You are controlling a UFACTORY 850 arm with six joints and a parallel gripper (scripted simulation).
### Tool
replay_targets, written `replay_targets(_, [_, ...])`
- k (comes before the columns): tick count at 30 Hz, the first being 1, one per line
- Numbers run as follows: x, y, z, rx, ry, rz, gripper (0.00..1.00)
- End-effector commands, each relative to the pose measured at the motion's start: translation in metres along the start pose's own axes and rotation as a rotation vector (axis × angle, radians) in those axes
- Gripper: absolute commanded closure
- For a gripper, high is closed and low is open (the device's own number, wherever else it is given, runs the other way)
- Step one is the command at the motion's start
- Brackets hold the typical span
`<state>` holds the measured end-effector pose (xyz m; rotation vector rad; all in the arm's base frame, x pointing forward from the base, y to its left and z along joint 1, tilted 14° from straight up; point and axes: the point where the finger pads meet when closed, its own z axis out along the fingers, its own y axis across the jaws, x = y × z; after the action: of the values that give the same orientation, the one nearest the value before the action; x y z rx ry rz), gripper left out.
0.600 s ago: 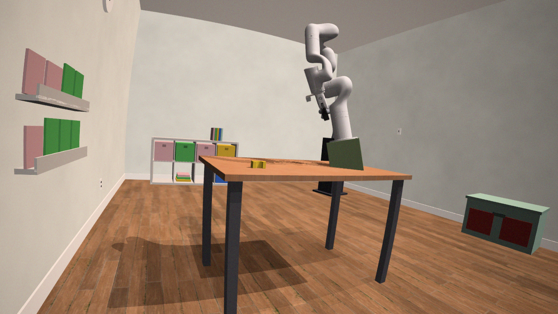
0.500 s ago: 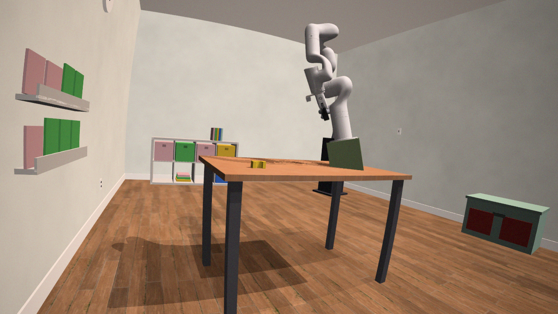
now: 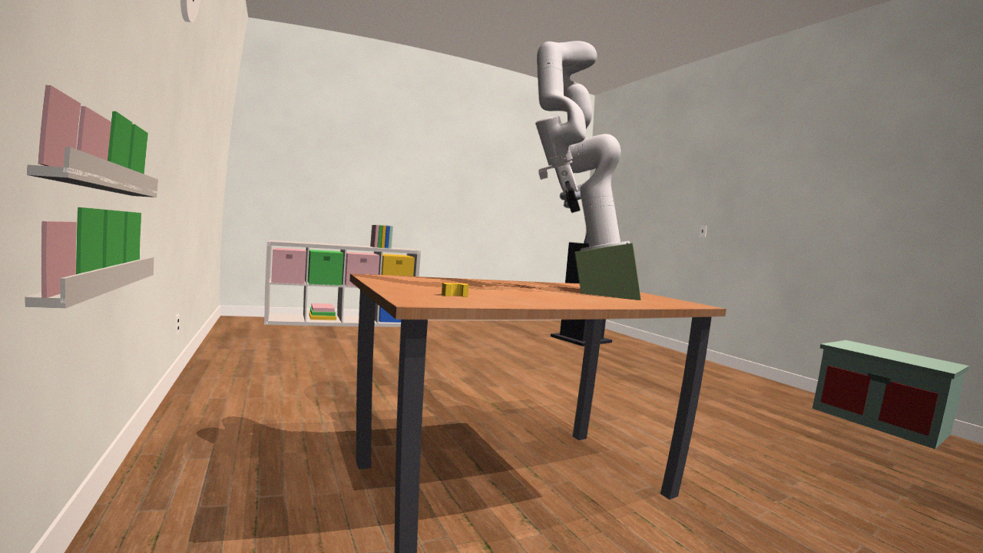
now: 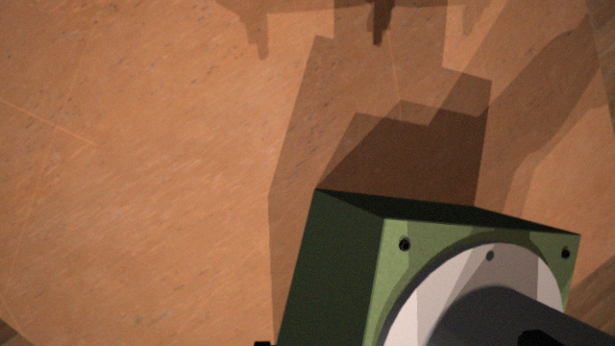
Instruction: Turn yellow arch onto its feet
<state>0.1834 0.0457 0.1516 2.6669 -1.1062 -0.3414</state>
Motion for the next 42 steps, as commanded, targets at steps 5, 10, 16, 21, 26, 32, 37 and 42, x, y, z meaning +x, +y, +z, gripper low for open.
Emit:
replay_targets(5, [0.029, -0.036, -0.017, 0.023, 0.037, -0.055, 0.0])
replay_targets(10, [0.084, -0.1, -0.041, 0.069, 0.13, -0.185, 0.0])
replay_targets(16, [0.121, -0.142, -0.055, 0.081, 0.16, -0.226, 0.0])
replay_targets(21, [0.175, -0.201, -0.068, 0.104, 0.226, -0.312, 0.0])
replay_targets(26, [0.224, -0.252, -0.075, 0.122, 0.293, -0.394, 0.0])
replay_targets(32, [0.266, -0.294, -0.078, 0.133, 0.352, -0.465, 0.0])
replay_targets(37, [0.31, -0.335, -0.077, 0.141, 0.416, -0.539, 0.0])
replay_targets(42, [0.328, -0.353, -0.075, 0.143, 0.444, -0.57, 0.0])
